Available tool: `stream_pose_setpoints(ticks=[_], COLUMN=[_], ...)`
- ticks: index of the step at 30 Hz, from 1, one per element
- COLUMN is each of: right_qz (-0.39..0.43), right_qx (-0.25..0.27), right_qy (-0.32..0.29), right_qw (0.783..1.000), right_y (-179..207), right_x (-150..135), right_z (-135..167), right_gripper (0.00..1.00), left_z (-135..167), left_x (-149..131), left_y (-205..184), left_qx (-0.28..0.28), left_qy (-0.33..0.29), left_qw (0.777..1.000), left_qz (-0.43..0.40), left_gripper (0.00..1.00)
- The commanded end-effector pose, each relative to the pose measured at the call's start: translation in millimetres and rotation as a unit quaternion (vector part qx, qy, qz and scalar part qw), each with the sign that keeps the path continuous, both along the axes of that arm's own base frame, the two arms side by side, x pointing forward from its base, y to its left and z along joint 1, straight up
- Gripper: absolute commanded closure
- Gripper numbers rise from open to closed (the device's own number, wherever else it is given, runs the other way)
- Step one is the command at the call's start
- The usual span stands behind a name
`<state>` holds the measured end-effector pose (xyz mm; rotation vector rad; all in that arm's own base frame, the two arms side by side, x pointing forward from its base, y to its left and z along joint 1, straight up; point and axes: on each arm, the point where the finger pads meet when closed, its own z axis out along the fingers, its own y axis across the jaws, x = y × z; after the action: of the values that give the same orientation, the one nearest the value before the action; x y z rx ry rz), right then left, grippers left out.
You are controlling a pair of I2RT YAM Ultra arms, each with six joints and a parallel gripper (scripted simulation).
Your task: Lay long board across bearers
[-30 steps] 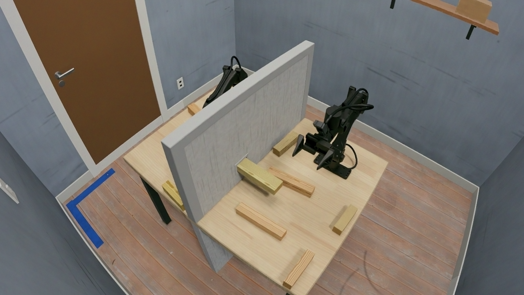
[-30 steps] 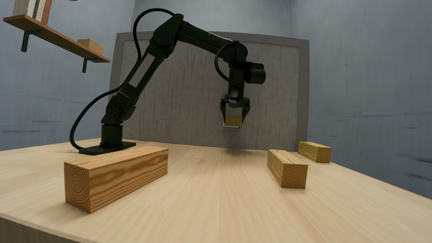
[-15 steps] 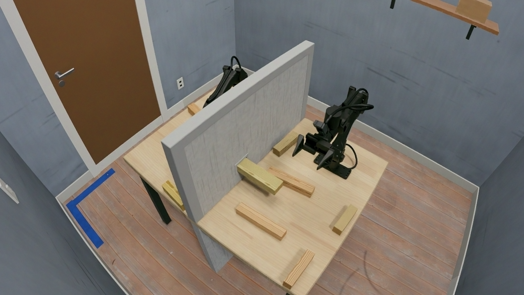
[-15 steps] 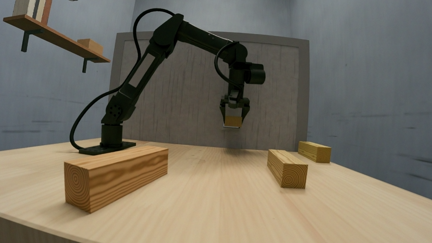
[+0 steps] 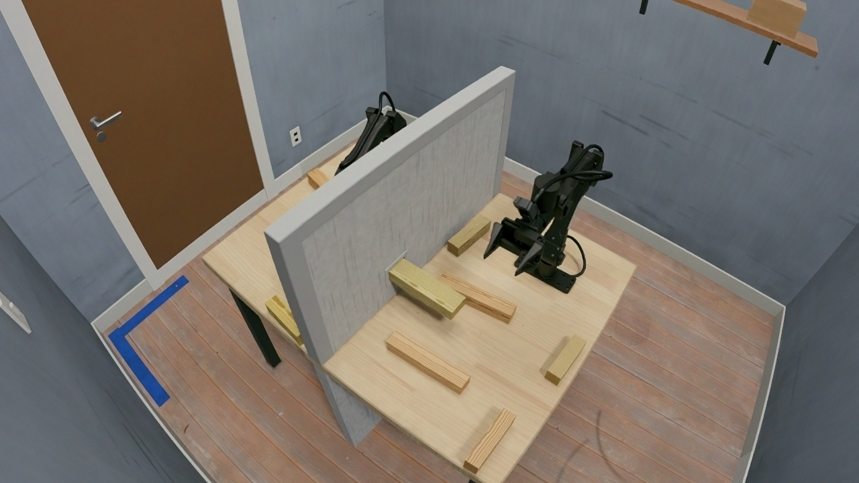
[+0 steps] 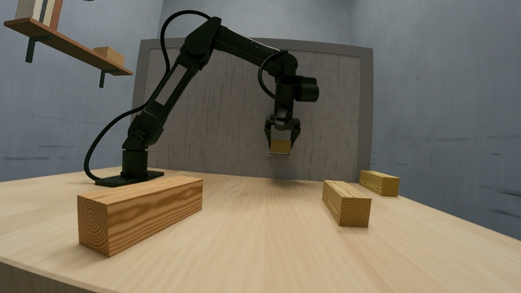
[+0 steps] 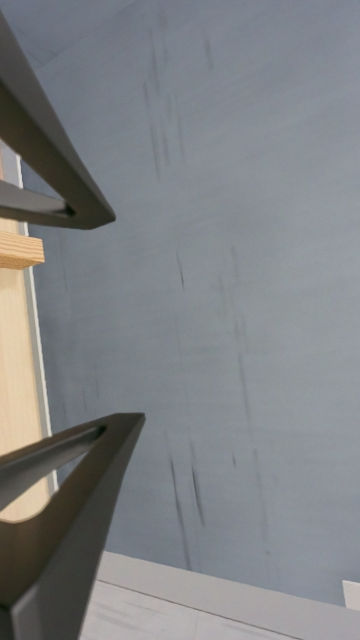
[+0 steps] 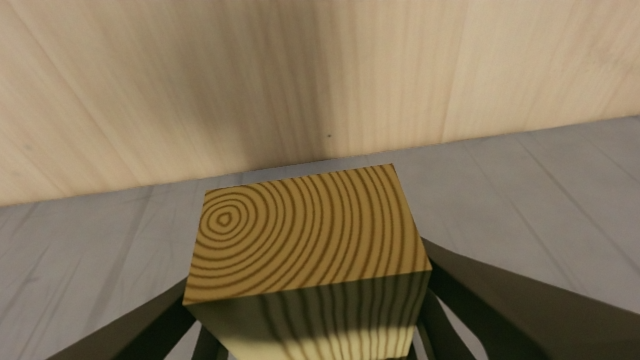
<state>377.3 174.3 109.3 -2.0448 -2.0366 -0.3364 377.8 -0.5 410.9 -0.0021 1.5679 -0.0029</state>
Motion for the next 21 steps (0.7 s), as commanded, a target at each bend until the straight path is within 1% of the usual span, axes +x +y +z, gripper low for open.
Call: stream_pose_setpoints(ticks=[1,2,3,4,7,9,10,11,13,14,16,17,18,19,20,21], right_qz=[0.001,0.001,0.001,0.001,0.001,0.001,0.001,0.001,0.001,0.001,0.001,0.001,0.001,0.001,0.001,0.001], right_qx=[0.046,0.046,0.046,0.046,0.046,0.046,0.046,0.046,0.046,0.046,0.046,0.046,0.046,0.046,0.046,0.046], right_qy=[-0.041,-0.041,-0.041,-0.041,-0.041,-0.041,-0.041,-0.041,-0.041,-0.041,-0.041,-0.041,-0.041,-0.041,-0.041,-0.041], right_qw=[0.998,0.998,0.998,0.998,0.998,0.998,0.998,0.998,0.998,0.998,0.998,0.998,0.998,0.998,0.998,0.998], right_y=[15.8,15.8,15.8,15.8,15.8,15.8,15.8,15.8,15.8,15.8,15.8,15.8,15.8,15.8,15.8,15.8], right_x=[9.9,9.9,9.9,9.9,9.9,9.9,9.9,9.9,9.9,9.9,9.9,9.9,9.9,9.9,9.9,9.9], right_z=[38.9,38.9,38.9,38.9,38.9,38.9,38.9,38.9,38.9,38.9,38.9,38.9,38.9,38.9,38.9,38.9], right_gripper=[1.00,1.00,1.00,1.00,1.00,1.00,1.00,1.00,1.00,1.00,1.00,1.00,1.00,1.00,1.00,1.00], left_z=[30.2,30.2,-9.7,-15.1,-50.4,-50.4,-65.5,-50.2,-72.0,-97.1,-110.8,-84.3,-106.6,-112.3,-125.3,-128.5], left_x=[-14.4,-14.4,10.5,10.8,19.9,19.9,22.2,21.3,25.8,26.8,25.0,28.8,31.1,30.7,28.9,27.7], left_y=[3.0,3.0,-15.9,-20.2,-46.7,-46.7,-58.0,-59.0,-73.6,-88.1,-107.2,-98.4,-106.1,-111.7,-120.4,-126.0], left_qx=[-0.005,-0.005,0.017,0.034,0.096,0.096,0.120,0.128,0.151,0.172,0.209,0.200,0.198,0.206,0.217,0.228], left_qy=[-0.033,-0.033,0.029,0.041,0.106,0.106,0.130,0.111,0.143,0.178,0.196,0.162,0.191,0.198,0.214,0.217], left_qw=[0.999,0.999,0.999,0.998,0.984,0.984,0.975,0.977,0.964,0.947,0.924,0.940,0.931,0.924,0.911,0.903], left_qz=[0.006,0.006,-0.030,-0.041,-0.103,-0.103,-0.132,-0.132,-0.166,-0.204,-0.255,-0.224,-0.241,-0.255,-0.279,-0.294], left_gripper=[0.22,0.22,0.22,0.22,0.22,0.22,0.22,0.22,0.22,0.22,0.22,0.22,0.22,0.22,0.22,0.22])
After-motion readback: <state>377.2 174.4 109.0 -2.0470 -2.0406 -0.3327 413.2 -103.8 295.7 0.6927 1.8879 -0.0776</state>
